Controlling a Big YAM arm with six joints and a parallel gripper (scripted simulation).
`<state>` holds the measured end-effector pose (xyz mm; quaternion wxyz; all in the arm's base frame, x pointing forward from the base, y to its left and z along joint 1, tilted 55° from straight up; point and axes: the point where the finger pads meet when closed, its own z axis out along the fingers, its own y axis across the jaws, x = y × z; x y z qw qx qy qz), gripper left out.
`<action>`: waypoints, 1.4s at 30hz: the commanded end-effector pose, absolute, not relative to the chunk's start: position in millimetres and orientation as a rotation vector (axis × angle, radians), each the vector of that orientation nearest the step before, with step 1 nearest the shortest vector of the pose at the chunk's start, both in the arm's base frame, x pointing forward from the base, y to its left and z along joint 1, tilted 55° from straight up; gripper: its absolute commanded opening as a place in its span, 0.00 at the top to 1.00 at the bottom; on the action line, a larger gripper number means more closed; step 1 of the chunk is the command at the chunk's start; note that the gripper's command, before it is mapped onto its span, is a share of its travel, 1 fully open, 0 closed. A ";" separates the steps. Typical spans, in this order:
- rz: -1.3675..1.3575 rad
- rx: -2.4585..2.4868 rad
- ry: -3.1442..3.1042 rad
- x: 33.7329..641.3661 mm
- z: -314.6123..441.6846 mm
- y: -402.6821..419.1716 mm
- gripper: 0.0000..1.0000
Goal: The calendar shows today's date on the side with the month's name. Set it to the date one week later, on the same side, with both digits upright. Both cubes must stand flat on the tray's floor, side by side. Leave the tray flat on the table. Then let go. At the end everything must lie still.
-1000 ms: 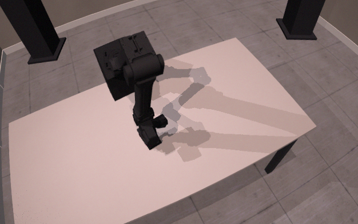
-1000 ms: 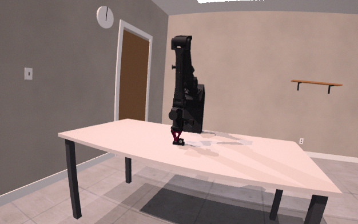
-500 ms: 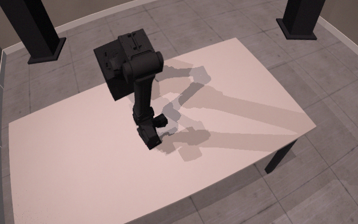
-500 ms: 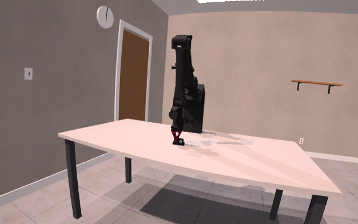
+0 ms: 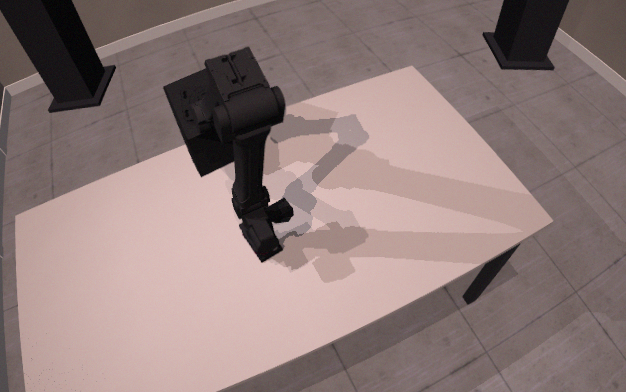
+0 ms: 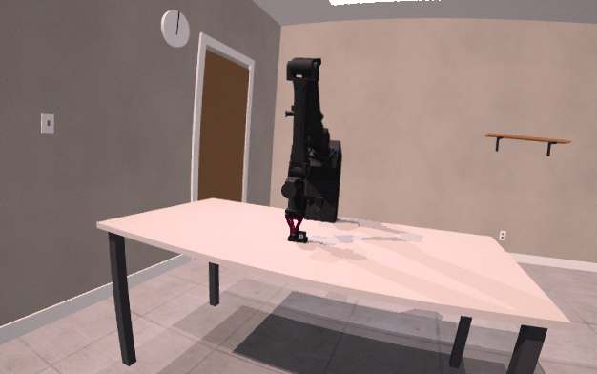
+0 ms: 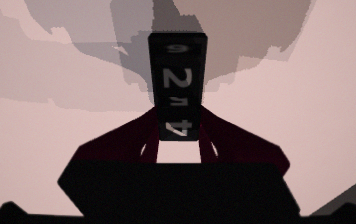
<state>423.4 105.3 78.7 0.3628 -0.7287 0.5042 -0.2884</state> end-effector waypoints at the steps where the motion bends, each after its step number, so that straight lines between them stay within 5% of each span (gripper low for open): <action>1: -0.727 -1.884 1.294 412.0 78.4 107.5 0.75; 42: -0.754 -1.872 1.289 354.3 133.5 82.2 0.75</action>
